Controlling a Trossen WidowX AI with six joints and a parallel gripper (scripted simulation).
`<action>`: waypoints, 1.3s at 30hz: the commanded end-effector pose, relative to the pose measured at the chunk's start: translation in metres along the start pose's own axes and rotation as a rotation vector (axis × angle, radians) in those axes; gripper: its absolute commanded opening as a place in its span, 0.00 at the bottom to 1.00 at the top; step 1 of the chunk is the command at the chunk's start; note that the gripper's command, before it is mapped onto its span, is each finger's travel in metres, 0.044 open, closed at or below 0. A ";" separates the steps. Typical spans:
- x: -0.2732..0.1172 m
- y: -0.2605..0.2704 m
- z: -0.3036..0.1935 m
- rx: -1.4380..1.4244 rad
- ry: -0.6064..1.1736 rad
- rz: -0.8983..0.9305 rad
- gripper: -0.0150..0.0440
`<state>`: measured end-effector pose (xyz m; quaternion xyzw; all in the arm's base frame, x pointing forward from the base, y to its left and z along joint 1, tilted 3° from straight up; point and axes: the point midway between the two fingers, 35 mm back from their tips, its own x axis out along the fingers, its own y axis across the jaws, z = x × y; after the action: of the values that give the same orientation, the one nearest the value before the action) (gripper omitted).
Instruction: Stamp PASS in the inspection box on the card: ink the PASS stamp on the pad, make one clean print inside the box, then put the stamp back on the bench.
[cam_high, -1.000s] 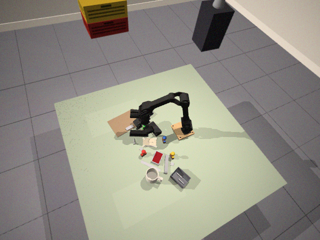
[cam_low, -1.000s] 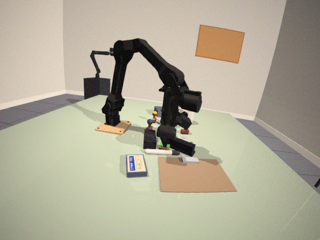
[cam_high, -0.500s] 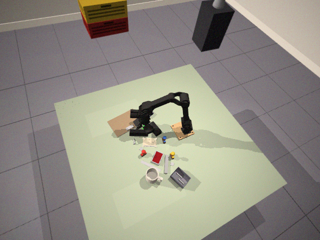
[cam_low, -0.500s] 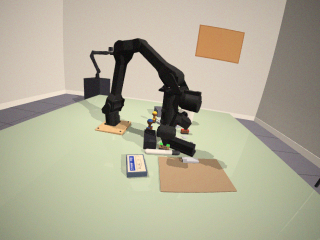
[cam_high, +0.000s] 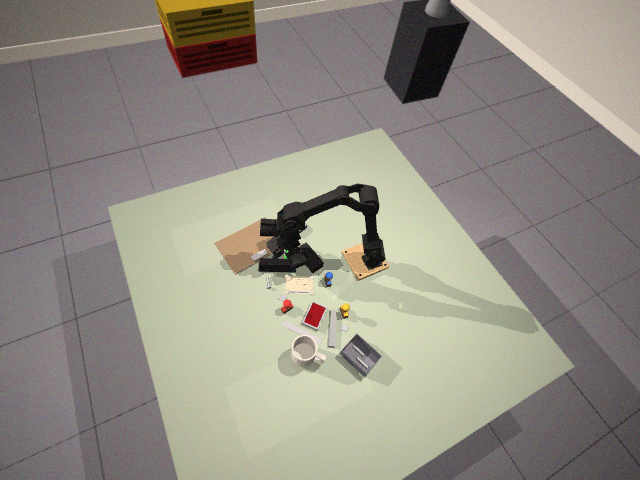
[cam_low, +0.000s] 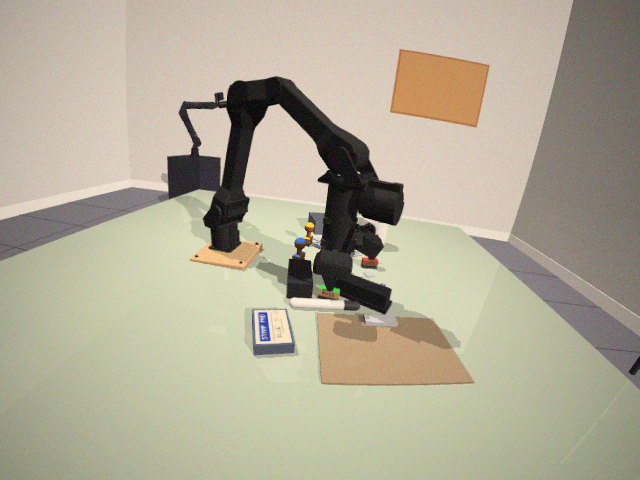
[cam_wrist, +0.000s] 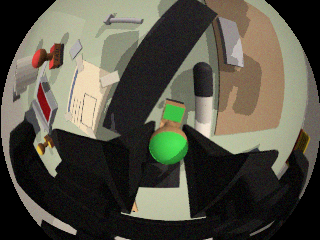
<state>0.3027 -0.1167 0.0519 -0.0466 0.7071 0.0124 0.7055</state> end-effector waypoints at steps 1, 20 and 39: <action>-0.002 -0.001 0.000 0.001 0.000 -0.005 0.25; -0.011 -0.002 0.001 0.001 0.000 -0.001 0.25; -0.021 -0.002 0.002 0.001 -0.001 0.003 0.25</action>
<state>0.3033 -0.1169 0.0695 -0.0458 0.7085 0.0131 0.7041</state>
